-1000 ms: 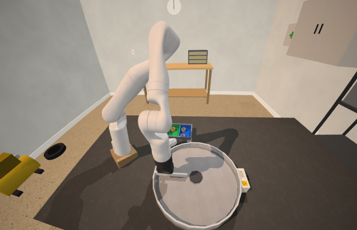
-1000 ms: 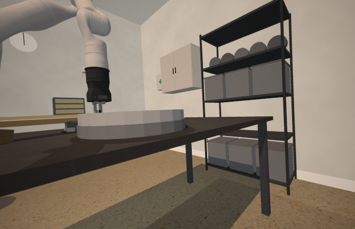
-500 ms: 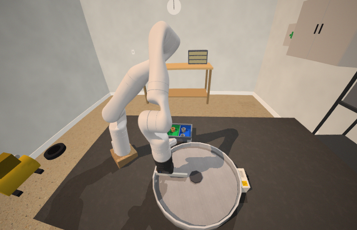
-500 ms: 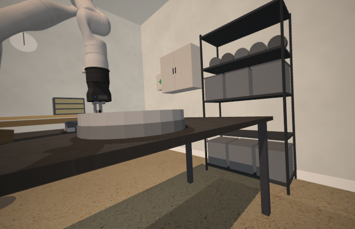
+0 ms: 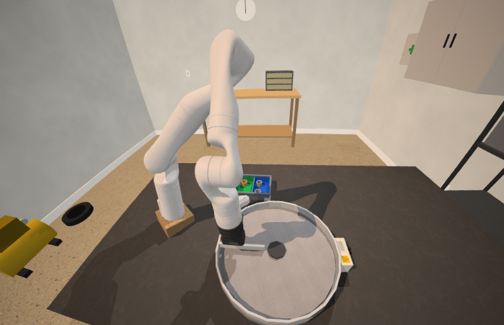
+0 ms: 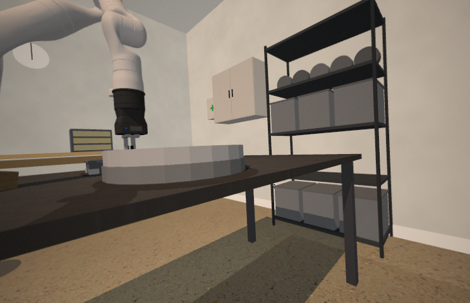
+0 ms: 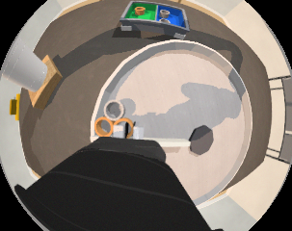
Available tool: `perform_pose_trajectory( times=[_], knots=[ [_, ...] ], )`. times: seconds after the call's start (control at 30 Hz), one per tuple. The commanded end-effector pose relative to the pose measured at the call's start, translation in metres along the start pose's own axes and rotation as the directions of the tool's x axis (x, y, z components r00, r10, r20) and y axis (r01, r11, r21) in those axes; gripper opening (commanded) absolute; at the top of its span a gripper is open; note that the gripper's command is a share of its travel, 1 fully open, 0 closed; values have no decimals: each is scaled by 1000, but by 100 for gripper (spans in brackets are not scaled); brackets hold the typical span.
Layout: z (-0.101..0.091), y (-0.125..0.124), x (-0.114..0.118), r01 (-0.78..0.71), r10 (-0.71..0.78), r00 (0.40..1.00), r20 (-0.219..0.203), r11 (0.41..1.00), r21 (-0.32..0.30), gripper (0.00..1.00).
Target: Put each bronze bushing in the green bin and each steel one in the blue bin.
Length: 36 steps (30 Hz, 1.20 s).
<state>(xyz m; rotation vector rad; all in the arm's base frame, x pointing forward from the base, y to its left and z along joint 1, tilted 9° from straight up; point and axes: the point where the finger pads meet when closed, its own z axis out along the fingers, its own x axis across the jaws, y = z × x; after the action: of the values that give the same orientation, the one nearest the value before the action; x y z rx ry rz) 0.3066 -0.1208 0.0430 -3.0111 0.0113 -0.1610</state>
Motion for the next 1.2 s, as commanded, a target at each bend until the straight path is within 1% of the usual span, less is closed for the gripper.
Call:
perform_pose_trajectory(
  times=[0.0,0.63,1.17],
  knots=[
    [0,0,0,0,0,1000,-1,1000,0,0],
    [0,0,0,0,0,1000,-1,1000,0,0],
    [-6,0,0,-1,1,1000,0,1000,-1,0]
  ],
)
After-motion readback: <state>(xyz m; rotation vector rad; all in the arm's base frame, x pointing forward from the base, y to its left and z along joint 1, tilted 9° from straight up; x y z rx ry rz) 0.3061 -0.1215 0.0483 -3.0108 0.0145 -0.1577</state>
